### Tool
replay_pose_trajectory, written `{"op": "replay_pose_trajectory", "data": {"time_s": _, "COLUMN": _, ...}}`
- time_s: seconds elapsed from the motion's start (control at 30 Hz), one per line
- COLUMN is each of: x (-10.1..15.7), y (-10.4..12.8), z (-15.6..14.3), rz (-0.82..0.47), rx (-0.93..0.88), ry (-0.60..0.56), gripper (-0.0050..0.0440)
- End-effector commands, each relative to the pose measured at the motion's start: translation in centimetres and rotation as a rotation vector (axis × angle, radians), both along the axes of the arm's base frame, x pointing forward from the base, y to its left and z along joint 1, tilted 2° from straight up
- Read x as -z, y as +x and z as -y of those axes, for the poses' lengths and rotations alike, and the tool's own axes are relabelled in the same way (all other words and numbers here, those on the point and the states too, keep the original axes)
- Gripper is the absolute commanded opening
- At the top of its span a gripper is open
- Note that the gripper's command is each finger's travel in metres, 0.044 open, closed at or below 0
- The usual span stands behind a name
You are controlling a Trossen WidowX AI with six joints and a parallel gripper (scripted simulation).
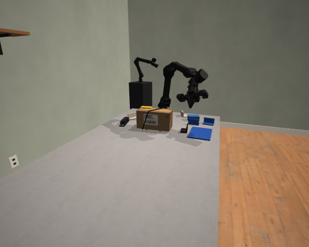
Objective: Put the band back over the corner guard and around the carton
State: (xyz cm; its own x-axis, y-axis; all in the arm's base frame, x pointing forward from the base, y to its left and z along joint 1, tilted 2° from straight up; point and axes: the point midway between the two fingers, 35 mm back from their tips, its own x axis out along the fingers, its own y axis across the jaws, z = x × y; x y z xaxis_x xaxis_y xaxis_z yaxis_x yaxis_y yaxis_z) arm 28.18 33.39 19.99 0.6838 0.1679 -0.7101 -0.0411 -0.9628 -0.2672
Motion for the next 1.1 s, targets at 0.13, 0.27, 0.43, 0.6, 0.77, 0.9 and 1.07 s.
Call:
{"op": "replay_pose_trajectory", "data": {"time_s": 0.13, "x": 0.0, "y": 0.0, "z": 0.0, "rz": 0.0, "rx": 0.0, "ry": 0.0, "gripper": 0.0}}
{"op": "replay_pose_trajectory", "data": {"time_s": 0.27, "x": 0.0, "y": 0.0, "z": 0.0, "rz": 0.0, "rx": 0.0, "ry": 0.0, "gripper": 0.0}}
{"op": "replay_pose_trajectory", "data": {"time_s": 0.43, "x": 0.0, "y": 0.0, "z": 0.0, "rz": 0.0, "rx": 0.0, "ry": 0.0, "gripper": 0.0}}
{"op": "replay_pose_trajectory", "data": {"time_s": 0.6, "x": 0.1, "y": 0.1, "z": 0.7, "rz": -0.025, "rx": 0.053, "ry": 0.037, "gripper": 0.0046}}
{"op": "replay_pose_trajectory", "data": {"time_s": 0.77, "x": 0.6, "y": 0.7, "z": 4.6, "rz": -0.162, "rx": 0.355, "ry": 0.224, "gripper": 0.0118}}
{"op": "replay_pose_trajectory", "data": {"time_s": 0.9, "x": 0.8, "y": 0.7, "z": 6.7, "rz": -0.23, "rx": 0.545, "ry": 0.334, "gripper": 0.0118}}
{"op": "replay_pose_trajectory", "data": {"time_s": 1.07, "x": 1.0, "y": 0.6, "z": 8.8, "rz": -0.291, "rx": 0.741, "ry": 0.442, "gripper": 0.0118}}
